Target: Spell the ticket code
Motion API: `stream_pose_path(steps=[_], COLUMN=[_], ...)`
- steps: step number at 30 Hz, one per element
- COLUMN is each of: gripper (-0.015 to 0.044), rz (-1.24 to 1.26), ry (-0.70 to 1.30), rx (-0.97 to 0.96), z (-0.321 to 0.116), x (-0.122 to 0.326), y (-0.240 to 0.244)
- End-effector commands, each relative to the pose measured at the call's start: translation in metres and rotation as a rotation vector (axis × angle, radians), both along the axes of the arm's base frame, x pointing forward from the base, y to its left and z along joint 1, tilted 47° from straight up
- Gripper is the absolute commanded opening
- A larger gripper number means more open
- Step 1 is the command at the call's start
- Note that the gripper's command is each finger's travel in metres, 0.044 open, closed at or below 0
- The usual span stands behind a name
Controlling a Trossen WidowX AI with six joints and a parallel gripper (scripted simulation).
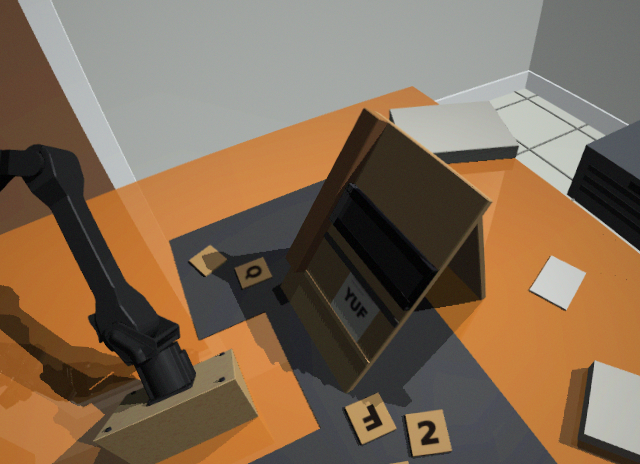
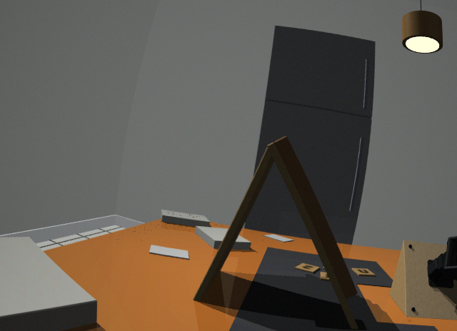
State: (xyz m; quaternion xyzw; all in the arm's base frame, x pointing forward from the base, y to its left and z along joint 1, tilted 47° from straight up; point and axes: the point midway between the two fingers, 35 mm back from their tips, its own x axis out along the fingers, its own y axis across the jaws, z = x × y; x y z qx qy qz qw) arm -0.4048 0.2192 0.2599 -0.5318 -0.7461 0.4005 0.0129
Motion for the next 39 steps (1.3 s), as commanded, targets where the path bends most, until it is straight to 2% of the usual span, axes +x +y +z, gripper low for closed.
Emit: stream_pose_path(steps=[1, 6, 25, 39], gripper=[0.0426, 0.044, 0.044, 0.044], rz=[-0.001, -0.047, -0.349, -0.599], ry=[0.0, 0.003, 0.605, 1.046], rx=[-0.001, -0.053, -0.195, -0.196], z=[0.0, -0.011, 0.058, 0.102], x=[0.0, 0.017, 0.107, 0.205], y=[0.001, 0.025, 0.09, 0.132])
